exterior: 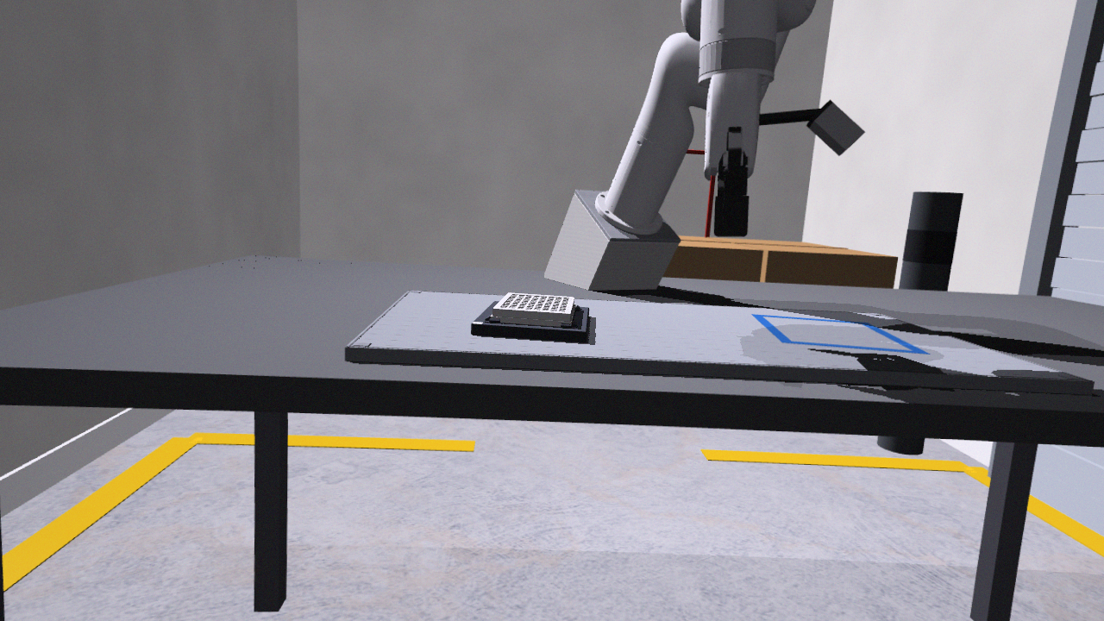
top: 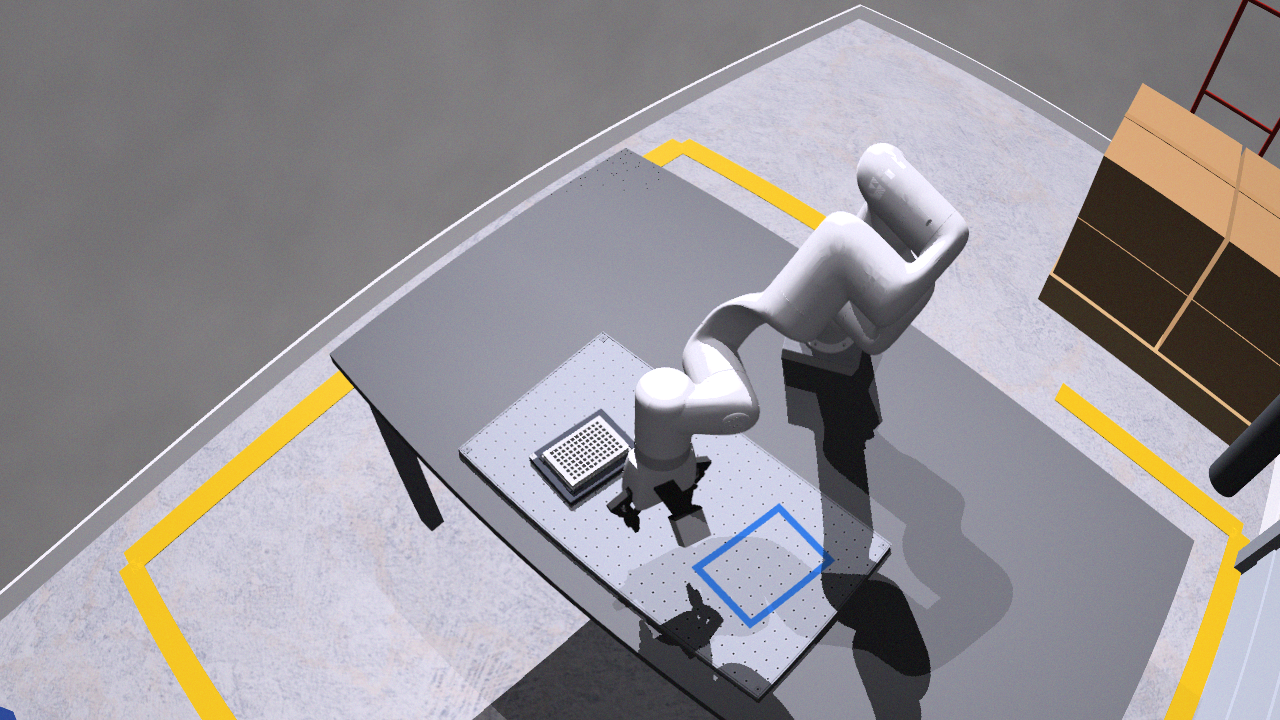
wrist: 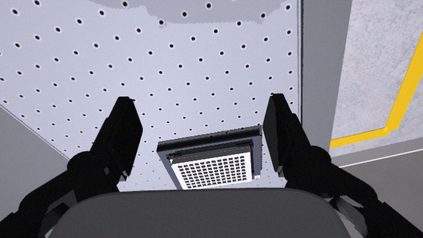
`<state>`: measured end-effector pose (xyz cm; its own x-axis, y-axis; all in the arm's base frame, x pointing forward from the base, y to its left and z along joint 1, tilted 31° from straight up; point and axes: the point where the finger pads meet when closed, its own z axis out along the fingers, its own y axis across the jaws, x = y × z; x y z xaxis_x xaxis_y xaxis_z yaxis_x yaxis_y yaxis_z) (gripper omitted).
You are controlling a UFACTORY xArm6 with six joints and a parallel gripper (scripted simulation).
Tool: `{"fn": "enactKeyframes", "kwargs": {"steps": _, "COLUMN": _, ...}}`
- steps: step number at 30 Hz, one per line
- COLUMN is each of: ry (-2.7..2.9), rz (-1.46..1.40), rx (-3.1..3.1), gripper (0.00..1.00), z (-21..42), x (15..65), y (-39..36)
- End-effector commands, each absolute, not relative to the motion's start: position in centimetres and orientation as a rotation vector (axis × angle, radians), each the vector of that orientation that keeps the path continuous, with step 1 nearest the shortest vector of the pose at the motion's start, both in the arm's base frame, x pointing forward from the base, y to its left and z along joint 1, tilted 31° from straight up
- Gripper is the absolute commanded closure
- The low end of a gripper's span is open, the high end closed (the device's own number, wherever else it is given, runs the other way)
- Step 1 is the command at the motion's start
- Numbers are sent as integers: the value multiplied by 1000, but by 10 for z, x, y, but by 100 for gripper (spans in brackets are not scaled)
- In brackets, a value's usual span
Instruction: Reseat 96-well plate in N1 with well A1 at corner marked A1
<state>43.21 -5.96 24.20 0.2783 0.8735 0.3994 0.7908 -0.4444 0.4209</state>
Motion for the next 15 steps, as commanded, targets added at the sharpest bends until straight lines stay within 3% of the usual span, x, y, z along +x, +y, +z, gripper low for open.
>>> {"fn": "enactKeyframes", "kwargs": {"steps": 1, "ry": 1751, "rz": 883, "rx": 2221, "gripper": 0, "z": 237, "x": 433, "y": -77}}
{"fn": "enactKeyframes", "kwargs": {"steps": 15, "ry": 2016, "rz": 777, "rx": 1894, "gripper": 0, "z": 224, "x": 430, "y": -110}}
